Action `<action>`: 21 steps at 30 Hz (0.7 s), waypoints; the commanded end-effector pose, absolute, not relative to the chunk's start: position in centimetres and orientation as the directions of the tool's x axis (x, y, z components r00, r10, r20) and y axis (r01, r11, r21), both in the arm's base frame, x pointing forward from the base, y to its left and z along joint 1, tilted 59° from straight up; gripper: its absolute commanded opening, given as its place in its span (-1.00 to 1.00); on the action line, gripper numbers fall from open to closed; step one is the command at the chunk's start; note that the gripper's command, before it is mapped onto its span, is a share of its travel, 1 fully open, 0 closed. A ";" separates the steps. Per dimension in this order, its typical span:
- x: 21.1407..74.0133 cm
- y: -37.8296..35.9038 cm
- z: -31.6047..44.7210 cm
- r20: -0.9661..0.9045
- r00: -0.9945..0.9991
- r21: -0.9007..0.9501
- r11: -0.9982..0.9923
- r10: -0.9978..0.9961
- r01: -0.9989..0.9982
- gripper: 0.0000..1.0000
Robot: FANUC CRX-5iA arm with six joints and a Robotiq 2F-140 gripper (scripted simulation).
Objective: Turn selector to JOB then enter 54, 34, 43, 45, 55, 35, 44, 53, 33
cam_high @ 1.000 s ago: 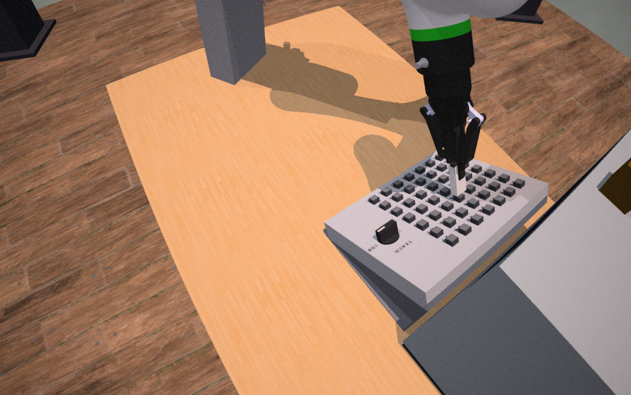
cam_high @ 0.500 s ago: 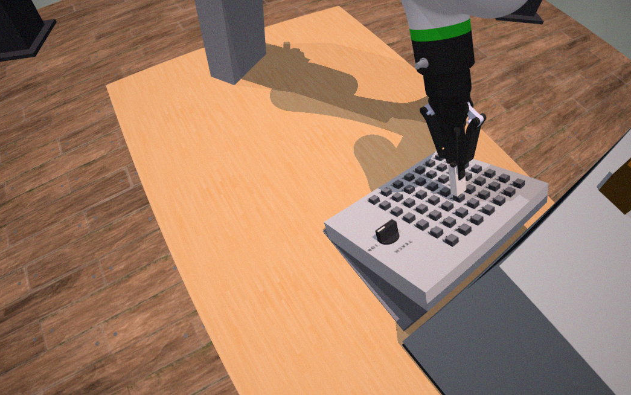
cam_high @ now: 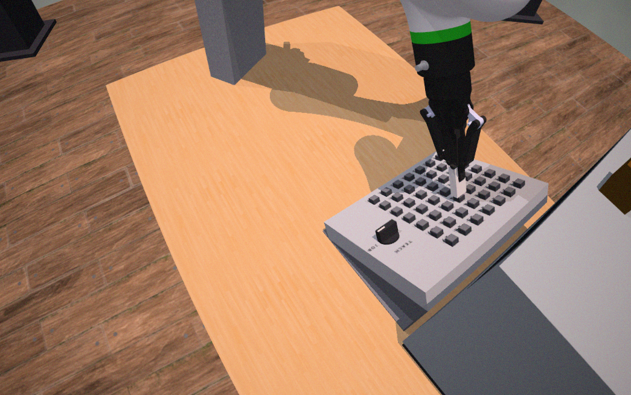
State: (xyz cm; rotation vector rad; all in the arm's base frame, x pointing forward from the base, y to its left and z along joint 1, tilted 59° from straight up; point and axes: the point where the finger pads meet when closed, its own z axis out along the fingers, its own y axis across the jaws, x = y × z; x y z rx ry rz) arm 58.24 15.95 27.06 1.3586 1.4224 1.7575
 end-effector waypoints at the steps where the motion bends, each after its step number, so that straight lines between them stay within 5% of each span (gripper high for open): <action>1: 58.4 16.0 27.1 0.383 -0.378 0.923 -0.330 0.843 0.199 -1.00; 21: 59.2 16.4 27.0 0.383 -0.378 0.923 -0.330 0.843 0.199 -1.00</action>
